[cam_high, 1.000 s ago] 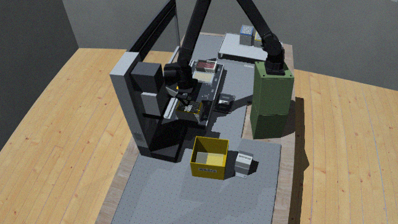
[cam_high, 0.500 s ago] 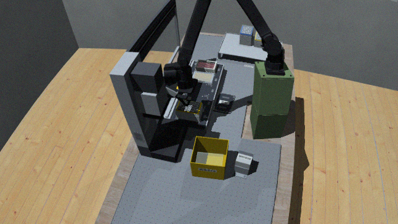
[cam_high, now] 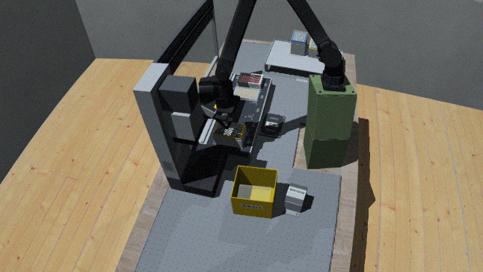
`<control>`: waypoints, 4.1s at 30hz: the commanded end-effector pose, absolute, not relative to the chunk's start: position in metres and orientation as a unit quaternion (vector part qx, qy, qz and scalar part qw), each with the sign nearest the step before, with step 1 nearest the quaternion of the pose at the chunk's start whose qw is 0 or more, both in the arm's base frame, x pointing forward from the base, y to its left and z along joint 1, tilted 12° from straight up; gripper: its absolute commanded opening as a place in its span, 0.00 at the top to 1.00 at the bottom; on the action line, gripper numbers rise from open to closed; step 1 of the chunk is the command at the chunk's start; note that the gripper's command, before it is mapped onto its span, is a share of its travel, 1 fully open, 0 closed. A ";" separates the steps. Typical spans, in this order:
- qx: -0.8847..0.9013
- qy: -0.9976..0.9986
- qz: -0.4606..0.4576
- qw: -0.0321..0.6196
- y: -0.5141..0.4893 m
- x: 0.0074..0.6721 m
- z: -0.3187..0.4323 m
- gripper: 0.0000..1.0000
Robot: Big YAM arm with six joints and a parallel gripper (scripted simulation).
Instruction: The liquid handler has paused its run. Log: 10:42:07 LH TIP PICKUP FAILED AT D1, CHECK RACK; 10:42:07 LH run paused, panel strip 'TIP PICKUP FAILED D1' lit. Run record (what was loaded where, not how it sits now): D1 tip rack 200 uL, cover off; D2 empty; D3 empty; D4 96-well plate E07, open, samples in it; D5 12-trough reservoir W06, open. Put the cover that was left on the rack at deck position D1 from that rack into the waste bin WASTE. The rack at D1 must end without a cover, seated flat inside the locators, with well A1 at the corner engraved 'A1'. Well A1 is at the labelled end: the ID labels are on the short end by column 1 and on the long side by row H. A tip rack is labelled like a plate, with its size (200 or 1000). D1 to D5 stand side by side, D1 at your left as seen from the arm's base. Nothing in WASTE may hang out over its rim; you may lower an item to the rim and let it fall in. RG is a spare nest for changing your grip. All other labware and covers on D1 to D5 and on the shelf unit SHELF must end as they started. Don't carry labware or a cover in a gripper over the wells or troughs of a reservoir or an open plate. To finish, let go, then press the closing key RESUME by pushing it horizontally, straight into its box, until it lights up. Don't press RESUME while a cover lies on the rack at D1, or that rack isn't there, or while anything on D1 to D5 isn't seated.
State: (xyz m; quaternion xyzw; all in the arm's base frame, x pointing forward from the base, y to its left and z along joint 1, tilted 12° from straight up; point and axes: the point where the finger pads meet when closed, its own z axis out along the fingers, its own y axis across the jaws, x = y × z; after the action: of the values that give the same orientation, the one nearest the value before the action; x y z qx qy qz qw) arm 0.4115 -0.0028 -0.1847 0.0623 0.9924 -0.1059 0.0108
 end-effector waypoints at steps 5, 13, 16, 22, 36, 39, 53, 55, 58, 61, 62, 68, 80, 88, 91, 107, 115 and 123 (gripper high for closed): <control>0.061 0.992 -0.101 0.038 0.012 0.431 -0.143 0.00; 0.061 0.992 -0.102 0.034 0.016 0.425 -0.122 0.00; 0.061 0.992 -0.102 0.033 0.017 0.424 -0.116 0.00; 0.061 0.992 -0.102 0.035 0.022 0.424 -0.095 0.00; 0.062 0.992 -0.099 0.047 0.032 0.435 -0.051 0.00; 0.062 0.992 -0.099 0.046 0.031 0.435 -0.051 0.00; 0.065 0.992 -0.099 0.048 0.028 0.437 -0.051 0.00; 0.065 0.992 -0.099 0.048 0.028 0.437 -0.051 0.00; 0.065 0.992 -0.099 0.048 0.028 0.437 -0.051 0.00; 0.065 0.992 -0.099 0.048 0.028 0.437 -0.051 0.00; 0.065 0.992 -0.099 0.048 0.028 0.437 -0.051 0.00; 0.065 0.992 -0.099 0.048 0.028 0.437 -0.051 0.00; 0.062 0.992 -0.099 0.040 0.048 0.413 -0.063 1.00; 0.062 0.993 -0.099 0.037 0.074 0.399 -0.069 1.00; 0.061 0.993 -0.098 0.037 0.088 0.394 -0.076 1.00; 0.061 0.993 -0.097 0.033 0.155 0.369 -0.093 1.00; 0.061 0.993 -0.097 0.030 0.187 0.353 -0.098 1.00; 0.061 0.993 -0.096 0.029 0.219 0.336 -0.105 1.00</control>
State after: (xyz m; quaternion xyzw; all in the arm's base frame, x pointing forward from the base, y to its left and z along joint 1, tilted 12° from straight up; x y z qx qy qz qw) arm 0.3283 0.1922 -0.1061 0.0517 0.9931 -0.1039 0.0173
